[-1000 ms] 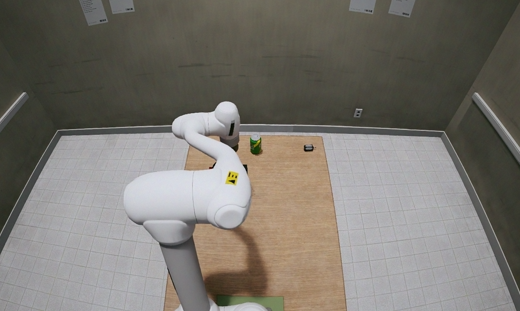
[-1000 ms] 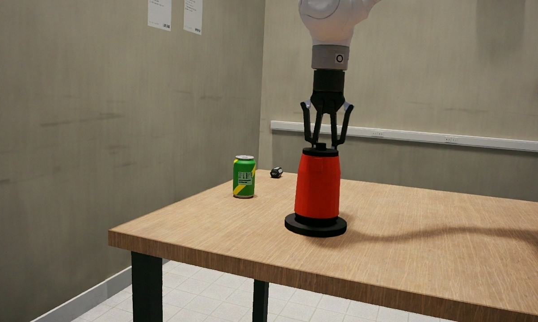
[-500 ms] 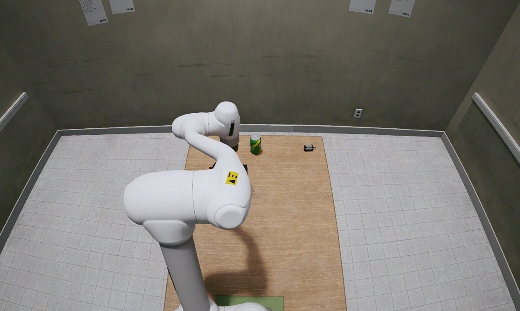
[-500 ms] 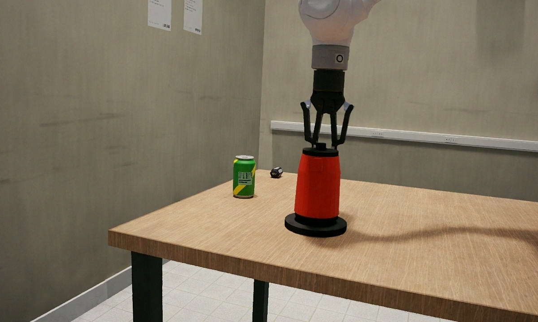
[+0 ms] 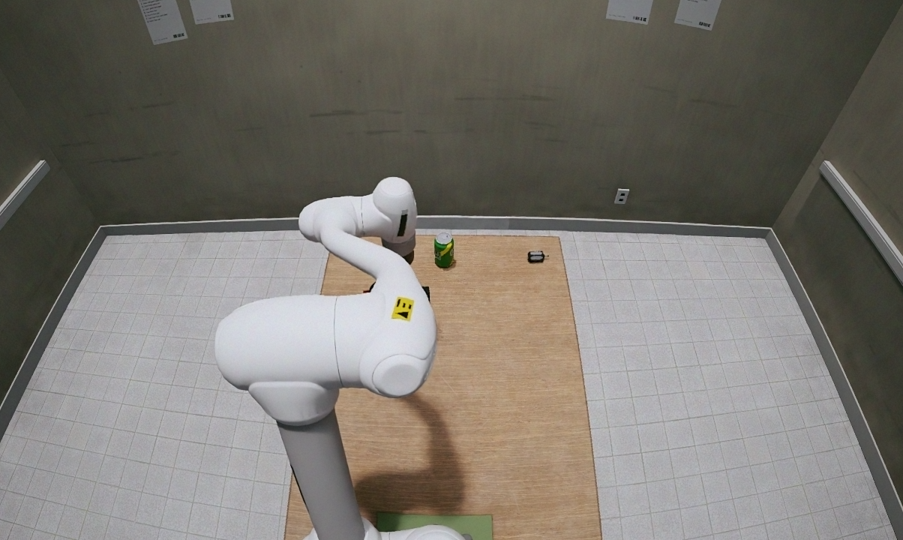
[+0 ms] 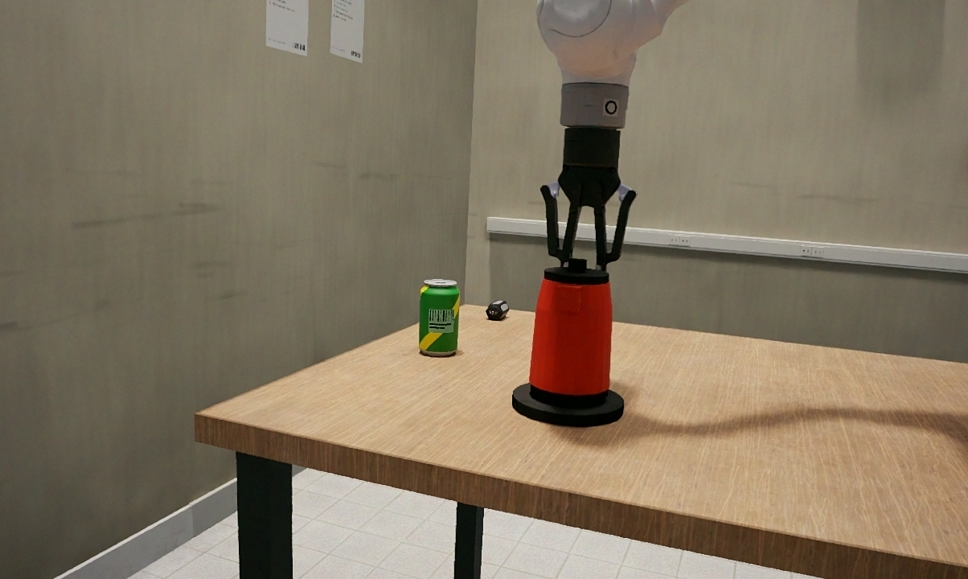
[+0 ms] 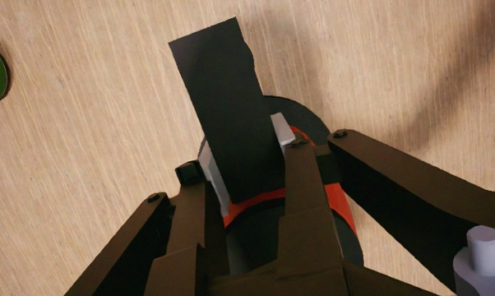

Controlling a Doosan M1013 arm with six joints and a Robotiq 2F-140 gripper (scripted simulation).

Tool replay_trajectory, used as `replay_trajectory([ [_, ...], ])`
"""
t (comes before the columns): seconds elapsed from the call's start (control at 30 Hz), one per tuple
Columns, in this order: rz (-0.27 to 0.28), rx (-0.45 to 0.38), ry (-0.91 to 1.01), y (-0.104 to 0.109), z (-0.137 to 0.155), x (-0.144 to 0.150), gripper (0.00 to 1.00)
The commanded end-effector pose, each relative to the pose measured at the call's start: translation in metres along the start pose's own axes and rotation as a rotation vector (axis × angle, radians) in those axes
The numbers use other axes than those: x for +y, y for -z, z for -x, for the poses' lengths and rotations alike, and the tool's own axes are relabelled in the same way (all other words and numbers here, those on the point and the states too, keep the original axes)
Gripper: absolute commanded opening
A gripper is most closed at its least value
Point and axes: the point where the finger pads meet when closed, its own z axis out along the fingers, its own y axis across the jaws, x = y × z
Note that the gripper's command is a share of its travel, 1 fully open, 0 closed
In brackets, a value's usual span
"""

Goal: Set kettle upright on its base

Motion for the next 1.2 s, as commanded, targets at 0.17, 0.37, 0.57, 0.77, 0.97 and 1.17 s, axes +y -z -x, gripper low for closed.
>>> replay_trajectory([
  [0.17,-0.002,0.0,0.0,0.0009,0.0001,-0.0004,0.1],
  [0.37,-0.002,0.0,0.0,0.0006,0.0001,-0.0004,0.1],
  [0.57,-0.002,0.0,0.0,-0.0017,0.0001,-0.0004,0.1],
  [0.77,-0.002,0.0,0.0,-0.0021,0.0001,-0.0004,0.1],
  [0.97,-0.002,0.0,0.0,-0.0021,0.0001,-0.0004,0.1],
  [1.17,-0.002,0.0,0.0,-0.0027,0.0001,-0.0004,0.1],
])
